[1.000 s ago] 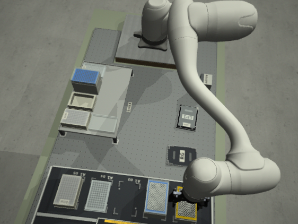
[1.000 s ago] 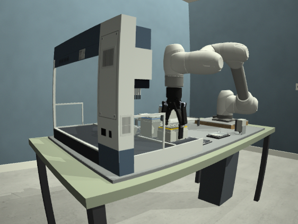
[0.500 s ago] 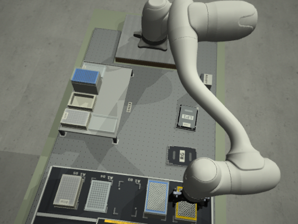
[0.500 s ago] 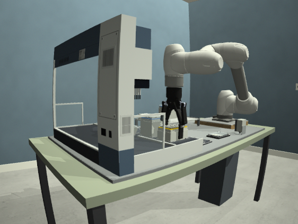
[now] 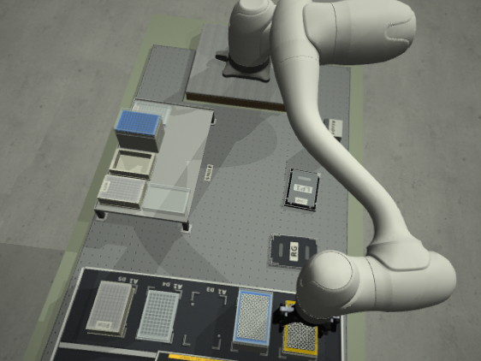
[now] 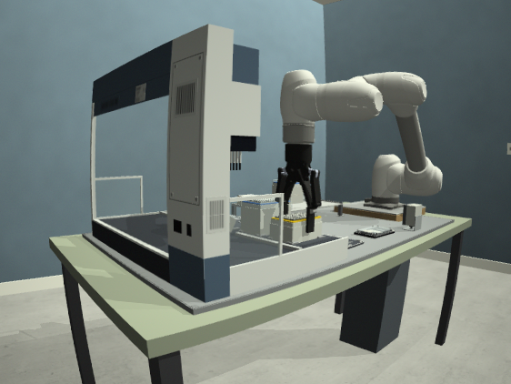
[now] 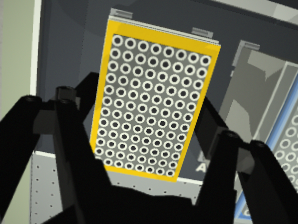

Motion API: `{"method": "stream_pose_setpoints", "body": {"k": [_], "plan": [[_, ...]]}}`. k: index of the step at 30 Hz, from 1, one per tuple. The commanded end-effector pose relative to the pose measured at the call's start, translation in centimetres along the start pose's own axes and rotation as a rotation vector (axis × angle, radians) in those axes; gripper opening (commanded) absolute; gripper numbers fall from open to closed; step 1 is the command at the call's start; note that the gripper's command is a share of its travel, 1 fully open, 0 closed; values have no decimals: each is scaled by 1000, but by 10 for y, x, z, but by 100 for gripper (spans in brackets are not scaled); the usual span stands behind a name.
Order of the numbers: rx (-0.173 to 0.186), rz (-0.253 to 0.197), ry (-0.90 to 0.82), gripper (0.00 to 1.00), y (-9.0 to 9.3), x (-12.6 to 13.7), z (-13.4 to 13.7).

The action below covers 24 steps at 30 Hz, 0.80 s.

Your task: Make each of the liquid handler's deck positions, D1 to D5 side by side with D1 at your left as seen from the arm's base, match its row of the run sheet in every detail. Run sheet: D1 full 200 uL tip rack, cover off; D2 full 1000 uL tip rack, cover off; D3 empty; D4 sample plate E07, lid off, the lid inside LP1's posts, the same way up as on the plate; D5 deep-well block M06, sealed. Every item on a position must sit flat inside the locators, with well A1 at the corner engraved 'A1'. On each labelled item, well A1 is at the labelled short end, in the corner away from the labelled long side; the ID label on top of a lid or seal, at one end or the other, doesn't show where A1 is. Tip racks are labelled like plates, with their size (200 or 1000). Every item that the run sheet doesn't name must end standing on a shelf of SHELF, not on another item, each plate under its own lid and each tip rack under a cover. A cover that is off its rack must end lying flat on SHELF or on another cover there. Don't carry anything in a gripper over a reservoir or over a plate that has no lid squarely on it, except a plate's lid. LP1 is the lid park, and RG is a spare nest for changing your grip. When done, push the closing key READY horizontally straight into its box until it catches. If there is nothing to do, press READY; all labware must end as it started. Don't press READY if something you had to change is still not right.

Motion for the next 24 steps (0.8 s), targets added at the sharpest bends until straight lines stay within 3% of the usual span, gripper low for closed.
{"method": "stream_pose_setpoints", "body": {"k": [1, 24], "plan": [[-1, 2, 0, 66, -6, 0, 0], [-1, 2, 0, 66, -38, 0, 0]]}}
Point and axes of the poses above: the point where the finger pads meet when closed, its own y axis out along the fingers, its own z axis across the jaws, x = y × z, the point moved 4 cm from there along -y, back along the fingers, and after that the axes turned 13 degrees about y, right-handed, at the moved point
